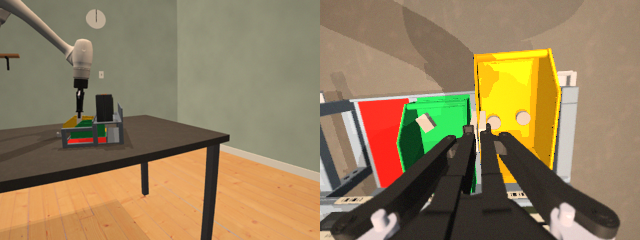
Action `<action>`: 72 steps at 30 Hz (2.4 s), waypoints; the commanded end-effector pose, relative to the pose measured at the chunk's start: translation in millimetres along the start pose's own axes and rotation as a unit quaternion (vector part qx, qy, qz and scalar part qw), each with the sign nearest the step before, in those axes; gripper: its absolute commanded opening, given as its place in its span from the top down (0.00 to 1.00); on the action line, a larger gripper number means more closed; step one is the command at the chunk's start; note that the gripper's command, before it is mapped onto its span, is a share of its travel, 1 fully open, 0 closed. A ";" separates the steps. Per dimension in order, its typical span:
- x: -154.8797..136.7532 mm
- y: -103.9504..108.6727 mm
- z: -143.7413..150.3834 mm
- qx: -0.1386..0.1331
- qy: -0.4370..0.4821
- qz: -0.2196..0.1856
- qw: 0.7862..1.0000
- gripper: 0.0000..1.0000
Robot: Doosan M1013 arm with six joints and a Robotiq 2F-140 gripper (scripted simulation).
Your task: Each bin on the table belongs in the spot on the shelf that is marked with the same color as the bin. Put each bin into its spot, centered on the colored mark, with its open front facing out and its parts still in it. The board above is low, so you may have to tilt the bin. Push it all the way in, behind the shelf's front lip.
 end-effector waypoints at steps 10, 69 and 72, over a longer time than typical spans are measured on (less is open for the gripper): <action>-3.8 0.2 -0.6 0.000 0.000 -0.002 1.000 0.90; -2.4 -2.2 -0.4 0.003 0.000 -0.018 1.000 0.90; -2.4 -2.2 -0.4 0.003 0.000 -0.018 1.000 0.90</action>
Point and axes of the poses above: the point where the finger pads meet when closed, its own y axis back along the fingers, its own z axis across the jaws, x = y × z, the point moved 4 cm from there along y, back along the fingers, and after that the axes turned 10 degrees about y, right-handed, at the moved point
